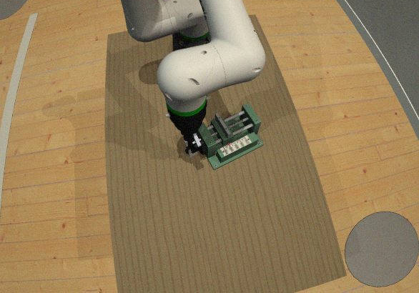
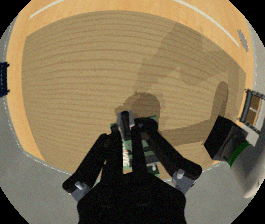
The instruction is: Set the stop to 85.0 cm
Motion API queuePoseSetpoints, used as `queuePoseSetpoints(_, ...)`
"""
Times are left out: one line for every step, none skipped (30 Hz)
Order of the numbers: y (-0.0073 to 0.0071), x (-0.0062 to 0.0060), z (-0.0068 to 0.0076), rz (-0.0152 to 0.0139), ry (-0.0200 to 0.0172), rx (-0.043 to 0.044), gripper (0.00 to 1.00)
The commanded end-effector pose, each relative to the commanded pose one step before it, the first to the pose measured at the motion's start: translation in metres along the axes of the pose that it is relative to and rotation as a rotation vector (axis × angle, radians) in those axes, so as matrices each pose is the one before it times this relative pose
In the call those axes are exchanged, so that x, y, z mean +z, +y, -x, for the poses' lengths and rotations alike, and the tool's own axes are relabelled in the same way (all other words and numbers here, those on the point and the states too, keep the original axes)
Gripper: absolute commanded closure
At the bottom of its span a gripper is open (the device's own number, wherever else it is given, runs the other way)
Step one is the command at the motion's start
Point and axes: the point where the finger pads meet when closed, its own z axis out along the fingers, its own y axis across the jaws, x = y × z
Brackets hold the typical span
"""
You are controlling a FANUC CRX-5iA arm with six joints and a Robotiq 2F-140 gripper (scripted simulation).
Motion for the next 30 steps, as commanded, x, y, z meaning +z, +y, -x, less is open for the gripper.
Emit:
queuePoseSetpoints(-0.00162, 0.00195, -0.00004, 0.00026, 0.00007, 0.00012, 0.96)
queuePoseSetpoints(-0.00057, 0.00085, 0.00000, 0.00000, 0.00000, 0.00000, 0.96)
queuePoseSetpoints(-0.00058, 0.00086, 0.00000, 0.00000, 0.00000, 0.00000, 0.96)
queuePoseSetpoints(-0.00059, 0.00088, 0.00000, 0.00000, 0.00000, 0.00000, 0.96)
queuePoseSetpoints(-0.00060, 0.00090, 0.00000, 0.00000, 0.00000, 0.00000, 0.96)
queuePoseSetpoints(-0.00056, 0.00098, 0.00000, 0.00000, 0.00000, 0.00000, 0.96)
queuePoseSetpoints(-0.00049, 0.00109, 0.00000, 0.00000, 0.00000, 0.00000, 0.96)
queuePoseSetpoints(-0.00049, 0.00111, 0.00000, 0.00000, 0.00000, 0.00000, 0.96)
queuePoseSetpoints(-0.00050, 0.00113, 0.00000, 0.00000, 0.00000, 0.00000, 0.96)
queuePoseSetpoints(-0.00050, 0.00115, 0.00000, 0.00000, 0.00000, 0.00000, 0.96)
queuePoseSetpoints(0.00000, 0.00000, 0.00000, 0.00000, 0.00000, 0.00000, 0.96)
queuePoseSetpoints(0.00000, 0.00000, 0.00000, 0.00000, 0.00000, 0.00000, 0.96)
queuePoseSetpoints(-0.00036, 0.00133, 0.00000, 0.00000, 0.00000, 0.00000, 0.96)
queuePoseSetpoints(-0.00034, 0.00138, 0.00000, 0.00000, 0.00000, 0.00000, 0.96)
queuePoseSetpoints(-0.00034, 0.00140, 0.00000, 0.00000, 0.00000, 0.00000, 0.96)
queuePoseSetpoints(-0.00034, 0.00143, 0.00000, 0.00000, 0.00000, 0.00000, 0.96)
queuePoseSetpoints(-0.00012, 0.00170, 0.00000, 0.00000, 0.00000, 0.00000, 0.96)
queuePoseSetpoints(-0.00012, 0.00172, 0.00000, 0.00000, 0.00000, 0.00000, 0.96)
queuePoseSetpoints(-0.00011, 0.00174, 0.00000, 0.00000, 0.00000, 0.00000, 0.96)
queuePoseSetpoints(0.00013, 0.00188, 0.00000, 0.00000, 0.00000, 0.00000, 0.96)
queuePoseSetpoints(0.00021, 0.00193, 0.00000, 0.00000, 0.00000, 0.00000, 0.96)
queuePoseSetpoints(0.00022, 0.00195, 0.00000, 0.00000, 0.00000, 0.00000, 0.96)
queuePoseSetpoints(0.00053, 0.00193, 0.00000, 0.00000, 0.00000, 0.00000, 0.96)
queuePoseSetpoints(0.00056, 0.00194, 0.00000, 0.00000, 0.00000, 0.00000, 0.96)
queuePoseSetpoints(0.00065, 0.00195, 0.00000, 0.00000, 0.00000, 0.00000, 0.96)
queuePoseSetpoints(0.00094, 0.00192, 0.00000, 0.00000, 0.00000, 0.00000, 0.96)
queuePoseSetpoints(0.00096, 0.00194, 0.00000, 0.00000, 0.00000, 0.00000, 0.96)
queuePoseSetpoints(0.00000, 0.00000, 0.00000, 0.00000, 0.00000, 0.00000, 0.96)
queuePoseSetpoints(0.00000, 0.00000, 0.00000, 0.00000, 0.00000, 0.00000, 0.96)
queuePoseSetpoints(0.00121, 0.00190, 0.00000, 0.00000, 0.00000, 0.00000, 0.96)
